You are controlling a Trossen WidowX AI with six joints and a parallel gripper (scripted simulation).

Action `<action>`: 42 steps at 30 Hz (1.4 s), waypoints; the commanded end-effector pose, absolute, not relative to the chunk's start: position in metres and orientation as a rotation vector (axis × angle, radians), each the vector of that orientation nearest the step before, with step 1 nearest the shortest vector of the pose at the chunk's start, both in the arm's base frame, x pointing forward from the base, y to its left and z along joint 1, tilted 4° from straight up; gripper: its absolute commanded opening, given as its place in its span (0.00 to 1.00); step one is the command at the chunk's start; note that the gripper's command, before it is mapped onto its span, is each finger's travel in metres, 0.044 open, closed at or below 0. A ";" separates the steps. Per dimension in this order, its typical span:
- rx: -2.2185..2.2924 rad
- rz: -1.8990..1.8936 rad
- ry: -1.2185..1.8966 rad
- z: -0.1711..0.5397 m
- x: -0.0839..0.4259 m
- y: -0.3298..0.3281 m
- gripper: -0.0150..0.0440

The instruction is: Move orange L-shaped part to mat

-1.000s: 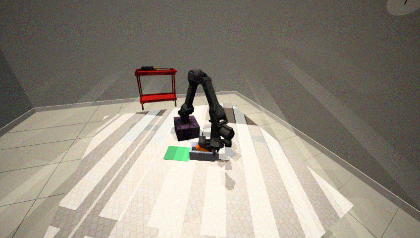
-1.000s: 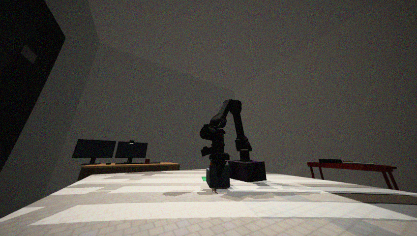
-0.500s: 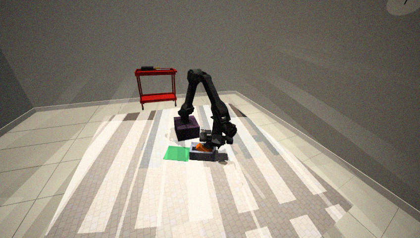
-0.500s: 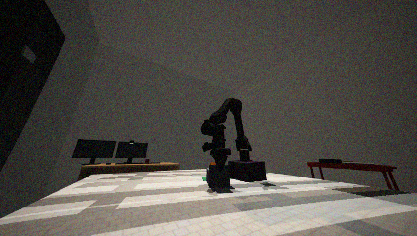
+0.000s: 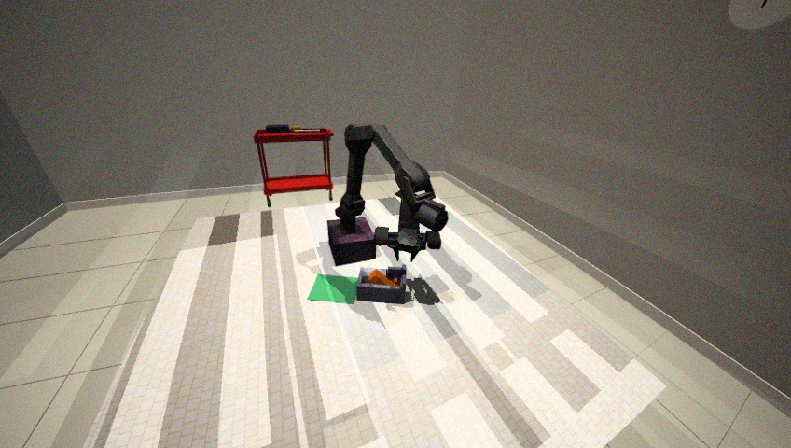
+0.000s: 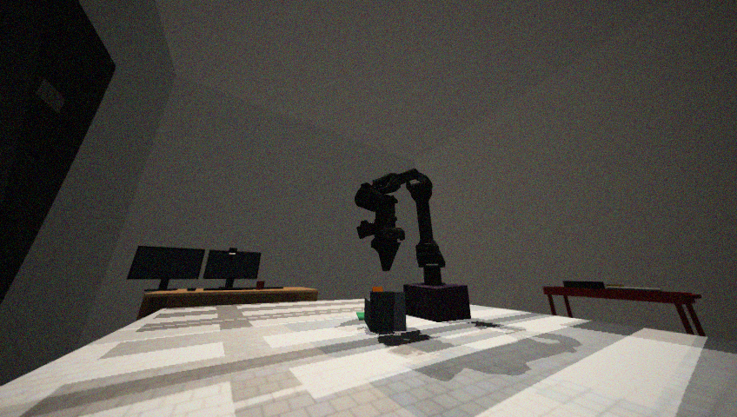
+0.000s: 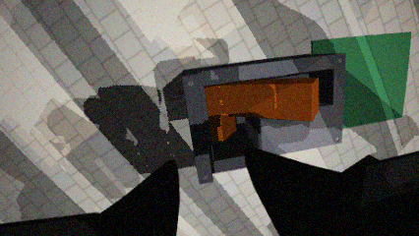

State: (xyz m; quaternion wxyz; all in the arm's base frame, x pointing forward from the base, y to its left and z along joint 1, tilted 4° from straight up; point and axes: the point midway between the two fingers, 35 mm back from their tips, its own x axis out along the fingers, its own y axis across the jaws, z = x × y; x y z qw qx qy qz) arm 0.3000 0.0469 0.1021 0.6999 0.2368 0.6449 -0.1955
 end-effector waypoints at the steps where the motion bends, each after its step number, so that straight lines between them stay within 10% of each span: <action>1: 0.527 -0.435 1.437 0.102 0.300 0.047 0.56; 25: 0.495 -0.406 1.443 0.102 0.300 0.045 0.65; 42: -0.574 0.559 1.396 0.101 0.271 -0.014 0.73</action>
